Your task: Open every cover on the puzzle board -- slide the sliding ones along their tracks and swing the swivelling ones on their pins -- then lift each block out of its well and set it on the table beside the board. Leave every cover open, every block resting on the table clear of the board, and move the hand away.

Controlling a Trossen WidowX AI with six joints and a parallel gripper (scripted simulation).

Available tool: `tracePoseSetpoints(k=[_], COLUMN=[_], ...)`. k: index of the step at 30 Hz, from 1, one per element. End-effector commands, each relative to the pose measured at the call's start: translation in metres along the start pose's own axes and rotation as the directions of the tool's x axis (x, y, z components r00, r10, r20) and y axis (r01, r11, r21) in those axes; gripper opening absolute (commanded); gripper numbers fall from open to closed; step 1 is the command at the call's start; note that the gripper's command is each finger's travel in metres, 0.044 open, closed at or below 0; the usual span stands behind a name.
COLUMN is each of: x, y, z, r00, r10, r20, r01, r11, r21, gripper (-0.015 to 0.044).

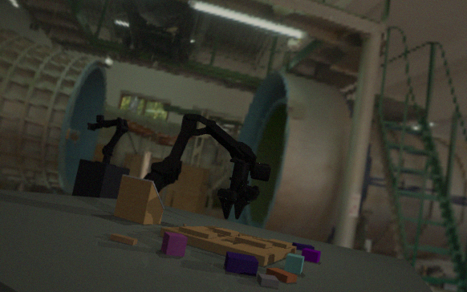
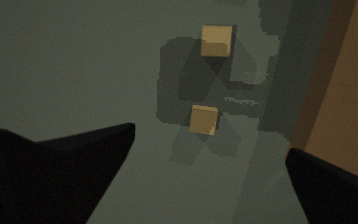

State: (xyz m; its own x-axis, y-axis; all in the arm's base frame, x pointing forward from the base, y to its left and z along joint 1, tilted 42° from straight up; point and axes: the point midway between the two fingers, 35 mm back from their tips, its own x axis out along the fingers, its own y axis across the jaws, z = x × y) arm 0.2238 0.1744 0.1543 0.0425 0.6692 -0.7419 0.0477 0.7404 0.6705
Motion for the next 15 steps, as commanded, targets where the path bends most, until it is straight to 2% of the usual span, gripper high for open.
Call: tracePoseSetpoints(k=[1,8,15], x=[-0.013,-0.03,-0.031], y=[0.001,0.001,-0.01], z=[-0.001,-0.003,0.024], r00=[1.0,1.0,1.0], r10=[0.006,0.007,-0.001], r20=[-0.001,-0.001,0.013], r01=[-0.006,-0.007,0.001], r11=[1.0,1.0,0.999], r21=[-0.004,-0.002,0.041], gripper=[0.044,0.044,0.0256])
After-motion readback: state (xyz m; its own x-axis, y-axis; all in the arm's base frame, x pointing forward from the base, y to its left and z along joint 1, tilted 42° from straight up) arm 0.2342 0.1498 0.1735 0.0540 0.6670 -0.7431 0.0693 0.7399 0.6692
